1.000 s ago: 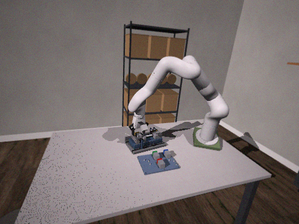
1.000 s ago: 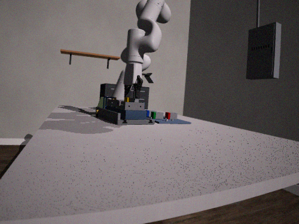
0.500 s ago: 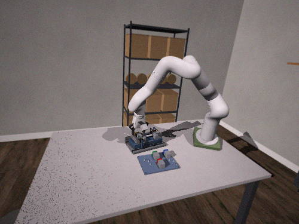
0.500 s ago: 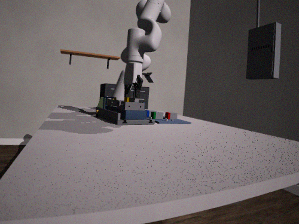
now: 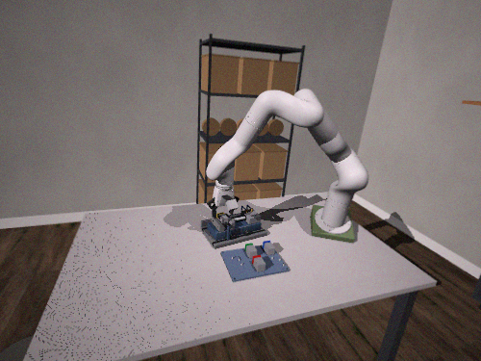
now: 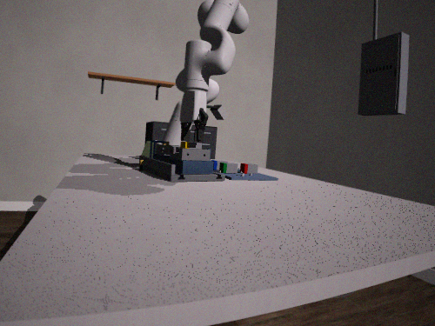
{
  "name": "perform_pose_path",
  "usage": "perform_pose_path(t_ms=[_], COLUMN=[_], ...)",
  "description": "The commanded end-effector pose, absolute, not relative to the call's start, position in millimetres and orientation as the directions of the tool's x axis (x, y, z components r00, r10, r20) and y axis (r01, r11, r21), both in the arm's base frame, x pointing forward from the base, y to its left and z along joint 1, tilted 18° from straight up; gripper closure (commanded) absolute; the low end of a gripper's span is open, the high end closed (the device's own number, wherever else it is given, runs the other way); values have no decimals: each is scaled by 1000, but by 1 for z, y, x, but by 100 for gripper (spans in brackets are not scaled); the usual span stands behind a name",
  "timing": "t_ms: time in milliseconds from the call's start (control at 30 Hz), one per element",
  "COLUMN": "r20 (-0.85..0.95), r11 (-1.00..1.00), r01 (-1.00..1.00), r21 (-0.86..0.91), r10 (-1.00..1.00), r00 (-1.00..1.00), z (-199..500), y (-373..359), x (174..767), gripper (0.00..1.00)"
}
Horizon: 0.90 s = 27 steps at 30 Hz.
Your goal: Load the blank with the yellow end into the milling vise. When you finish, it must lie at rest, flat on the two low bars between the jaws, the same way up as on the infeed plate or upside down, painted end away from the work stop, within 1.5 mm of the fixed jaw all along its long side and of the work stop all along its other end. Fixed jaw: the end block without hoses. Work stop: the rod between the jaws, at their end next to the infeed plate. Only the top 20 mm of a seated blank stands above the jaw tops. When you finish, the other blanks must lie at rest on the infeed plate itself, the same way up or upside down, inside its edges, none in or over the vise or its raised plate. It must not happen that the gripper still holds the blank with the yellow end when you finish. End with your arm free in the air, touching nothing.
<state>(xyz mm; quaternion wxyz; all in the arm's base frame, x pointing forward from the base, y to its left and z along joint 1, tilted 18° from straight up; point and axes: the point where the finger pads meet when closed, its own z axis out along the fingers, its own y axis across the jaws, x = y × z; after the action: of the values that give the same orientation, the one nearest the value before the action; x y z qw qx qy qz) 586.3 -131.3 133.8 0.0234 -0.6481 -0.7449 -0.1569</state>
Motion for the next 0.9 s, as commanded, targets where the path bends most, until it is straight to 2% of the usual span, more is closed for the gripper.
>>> perform_pose_path(t_ms=[0, 867], r20=[237, 237], r11=[111, 111], r01=[972, 972], r21=[205, 205], r10=[958, 958], r00=[-159, -159], z=[136, 139], y=[-132, -133], x=[587, 586], gripper=[0, 0])
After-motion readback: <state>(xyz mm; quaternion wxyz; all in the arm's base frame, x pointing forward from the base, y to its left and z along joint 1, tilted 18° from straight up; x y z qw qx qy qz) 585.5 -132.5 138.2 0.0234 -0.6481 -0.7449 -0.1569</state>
